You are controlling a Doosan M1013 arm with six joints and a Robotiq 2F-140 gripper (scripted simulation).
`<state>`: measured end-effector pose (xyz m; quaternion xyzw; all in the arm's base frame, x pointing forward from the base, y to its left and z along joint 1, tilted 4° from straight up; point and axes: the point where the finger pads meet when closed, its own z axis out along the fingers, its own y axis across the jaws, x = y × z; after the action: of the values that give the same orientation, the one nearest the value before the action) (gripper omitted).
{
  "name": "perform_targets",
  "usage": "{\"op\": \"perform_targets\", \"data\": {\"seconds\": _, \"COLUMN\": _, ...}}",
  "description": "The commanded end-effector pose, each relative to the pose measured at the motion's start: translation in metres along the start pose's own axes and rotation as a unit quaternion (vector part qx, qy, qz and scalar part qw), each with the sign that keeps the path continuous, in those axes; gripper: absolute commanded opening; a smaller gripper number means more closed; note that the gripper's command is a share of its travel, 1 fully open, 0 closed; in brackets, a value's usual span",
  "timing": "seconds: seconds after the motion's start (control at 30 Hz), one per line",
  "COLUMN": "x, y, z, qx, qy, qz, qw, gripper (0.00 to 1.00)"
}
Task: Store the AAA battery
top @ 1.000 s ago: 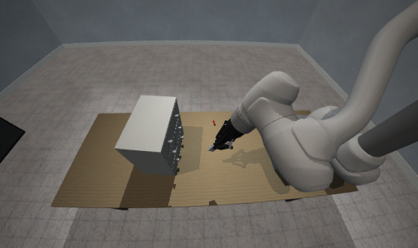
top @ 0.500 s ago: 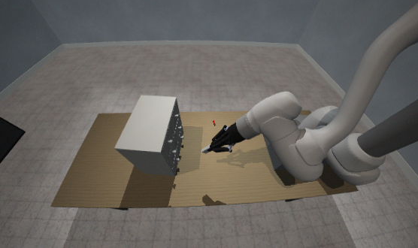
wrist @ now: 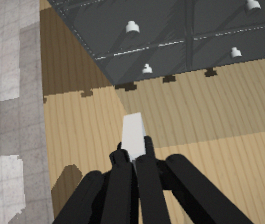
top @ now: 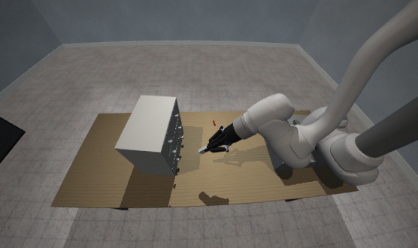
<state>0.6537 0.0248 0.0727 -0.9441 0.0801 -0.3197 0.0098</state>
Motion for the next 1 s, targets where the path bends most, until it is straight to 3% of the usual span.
{"op": "perform_targets", "data": {"seconds": 0.0, "x": 0.001, "y": 0.001, "z": 0.012, "qx": -0.052, "qy": 0.129, "qz": -0.001, "qw": 0.99, "gripper": 0.0}}
{"op": "perform_targets", "data": {"seconds": 0.4, "x": 0.003, "y": 0.003, "z": 0.034, "qx": -0.018, "qy": 0.139, "qz": -0.006, "qw": 0.99, "gripper": 0.0}}
{"op": "perform_targets", "data": {"seconds": 0.8, "x": 0.004, "y": 0.004, "z": 0.038, "qx": -0.007, "qy": 0.165, "qz": -0.007, "qw": 0.986, "gripper": 0.0}}
{"op": "perform_targets", "data": {"seconds": 0.83, "x": 0.004, "y": 0.004, "z": 0.038, "qx": -0.008, "qy": 0.169, "qz": -0.007, "qw": 0.986, "gripper": 0.2}}
{"op": "perform_targets", "data": {"seconds": 0.97, "x": 0.004, "y": 0.004, "z": 0.038, "qx": -0.013, "qy": 0.189, "qz": -0.007, "qw": 0.982, "gripper": 0.2}}
